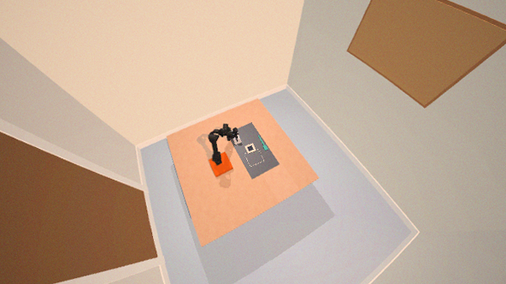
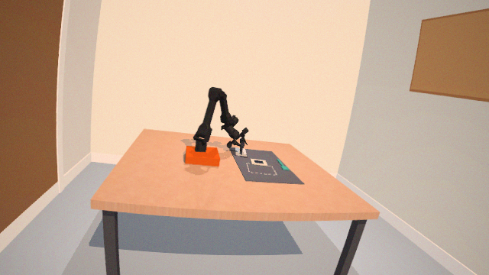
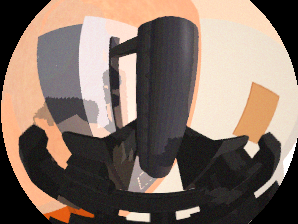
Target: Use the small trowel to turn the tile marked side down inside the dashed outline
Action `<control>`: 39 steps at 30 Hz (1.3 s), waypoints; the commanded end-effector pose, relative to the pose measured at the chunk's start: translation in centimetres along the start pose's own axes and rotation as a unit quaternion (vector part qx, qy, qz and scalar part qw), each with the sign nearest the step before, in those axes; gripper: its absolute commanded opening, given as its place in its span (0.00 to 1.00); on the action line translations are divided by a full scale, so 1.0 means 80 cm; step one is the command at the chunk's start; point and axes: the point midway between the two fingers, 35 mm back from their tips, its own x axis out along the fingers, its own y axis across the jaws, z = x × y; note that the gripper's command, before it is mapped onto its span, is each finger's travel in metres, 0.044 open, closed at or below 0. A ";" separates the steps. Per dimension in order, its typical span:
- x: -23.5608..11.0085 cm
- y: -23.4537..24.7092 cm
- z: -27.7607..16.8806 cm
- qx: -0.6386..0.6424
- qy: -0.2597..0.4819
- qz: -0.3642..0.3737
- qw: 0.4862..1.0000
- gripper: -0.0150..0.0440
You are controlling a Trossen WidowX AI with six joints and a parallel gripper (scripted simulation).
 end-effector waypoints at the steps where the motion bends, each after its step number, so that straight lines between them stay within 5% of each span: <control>1: -0.005 -0.007 0.001 0.000 -0.001 0.000 1.000 0.25; 17: -0.048 -0.058 0.000 0.000 0.000 0.000 1.000 0.25; 39: 0.031 -0.109 -0.037 0.026 -0.028 0.007 0.999 0.25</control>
